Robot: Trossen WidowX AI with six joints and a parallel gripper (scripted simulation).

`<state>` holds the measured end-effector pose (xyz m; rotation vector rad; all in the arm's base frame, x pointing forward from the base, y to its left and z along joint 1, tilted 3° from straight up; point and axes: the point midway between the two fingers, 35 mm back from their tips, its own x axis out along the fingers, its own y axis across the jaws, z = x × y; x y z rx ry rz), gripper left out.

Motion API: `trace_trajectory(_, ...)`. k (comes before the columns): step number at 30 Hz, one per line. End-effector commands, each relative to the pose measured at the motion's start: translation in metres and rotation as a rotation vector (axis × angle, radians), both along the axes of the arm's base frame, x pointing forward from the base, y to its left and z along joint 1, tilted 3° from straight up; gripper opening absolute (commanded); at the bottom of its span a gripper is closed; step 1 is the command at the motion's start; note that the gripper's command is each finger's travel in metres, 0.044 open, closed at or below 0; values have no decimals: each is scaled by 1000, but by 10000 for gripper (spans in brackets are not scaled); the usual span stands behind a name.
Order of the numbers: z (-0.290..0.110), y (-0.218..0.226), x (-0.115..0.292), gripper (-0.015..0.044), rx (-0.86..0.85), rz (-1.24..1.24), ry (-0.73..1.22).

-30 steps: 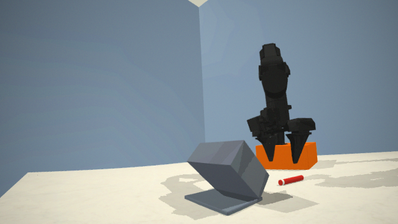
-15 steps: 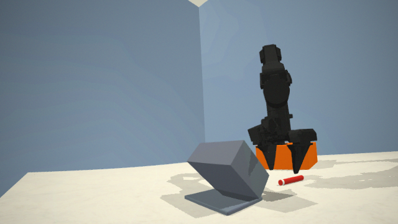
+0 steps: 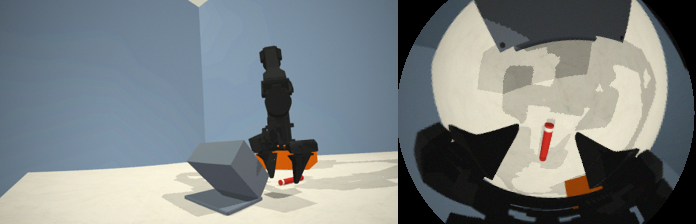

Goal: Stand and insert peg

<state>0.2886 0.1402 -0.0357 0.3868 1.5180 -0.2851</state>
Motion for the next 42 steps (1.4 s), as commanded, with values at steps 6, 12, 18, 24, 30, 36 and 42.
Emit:
trace_trajectory(6, -6, 0, -2, 309, 2, -1, 9)
trace_trajectory(12, -6, 0, -2, 151, 2, -1, 9)
trace_trajectory(18, -6, 0, -2, 110, 2, -1, 9)
trace_trajectory(24, -6, 0, -2, 90, 2, -1, 9)
trace_trajectory(30, -6, 0, -2, 50, 2, -1, 9)
trace_trajectory(36, -5, 0, -2, 49, 0, -1, 5)
trace_trajectory(42, -2, 0, -3, 49, -22, -3, -37)
